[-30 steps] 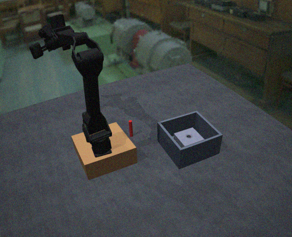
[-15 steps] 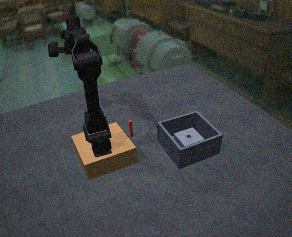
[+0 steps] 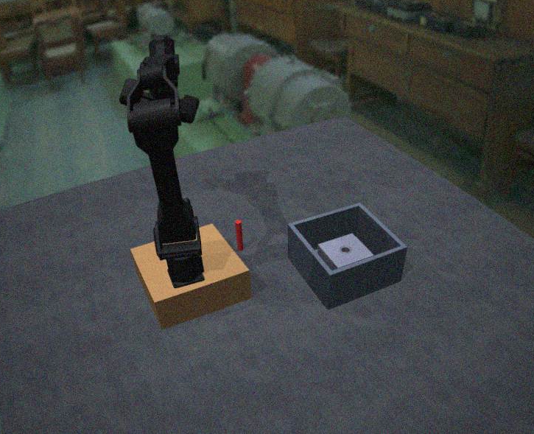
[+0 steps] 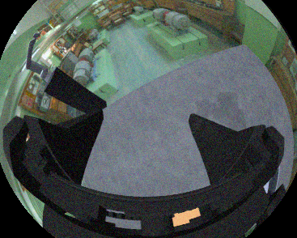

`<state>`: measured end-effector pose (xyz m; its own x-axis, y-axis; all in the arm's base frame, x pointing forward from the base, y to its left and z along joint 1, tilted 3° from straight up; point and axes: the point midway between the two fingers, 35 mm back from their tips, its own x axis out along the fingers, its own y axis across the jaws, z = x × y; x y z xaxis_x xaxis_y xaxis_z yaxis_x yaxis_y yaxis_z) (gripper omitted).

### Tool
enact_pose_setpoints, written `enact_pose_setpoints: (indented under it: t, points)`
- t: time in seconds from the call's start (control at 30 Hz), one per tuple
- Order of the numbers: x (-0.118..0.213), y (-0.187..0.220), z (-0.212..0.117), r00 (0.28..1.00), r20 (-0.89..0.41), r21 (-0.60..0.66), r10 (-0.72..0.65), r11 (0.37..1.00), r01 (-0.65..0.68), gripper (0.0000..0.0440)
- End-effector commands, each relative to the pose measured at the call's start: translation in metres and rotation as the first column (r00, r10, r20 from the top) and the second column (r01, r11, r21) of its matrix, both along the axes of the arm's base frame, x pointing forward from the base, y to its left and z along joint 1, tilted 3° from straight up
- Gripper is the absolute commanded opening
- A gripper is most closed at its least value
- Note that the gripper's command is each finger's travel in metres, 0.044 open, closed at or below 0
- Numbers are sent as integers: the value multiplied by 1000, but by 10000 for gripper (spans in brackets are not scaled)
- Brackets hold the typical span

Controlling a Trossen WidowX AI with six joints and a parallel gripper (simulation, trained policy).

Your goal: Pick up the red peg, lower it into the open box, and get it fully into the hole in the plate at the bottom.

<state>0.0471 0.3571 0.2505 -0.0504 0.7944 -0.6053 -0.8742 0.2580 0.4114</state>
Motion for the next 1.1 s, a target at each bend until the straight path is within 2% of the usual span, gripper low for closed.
enact_pose_setpoints:
  t: [0.0, 0.23, 0.5, 0.77, 1.07]
  points:
    - [15, -12, -10, 995, -43, -52, -95, 994, 92, 440]
    - [44, -37, -31, 948, -121, -172, -295, 947, 273, 440]
    - [70, -70, -54, 838, -177, -318, -516, 836, 448, 440]
    - [88, -105, -78, 677, -192, -466, -710, 673, 574, 440]
    - [98, -146, -105, 455, -153, -623, -877, 443, 645, 440]
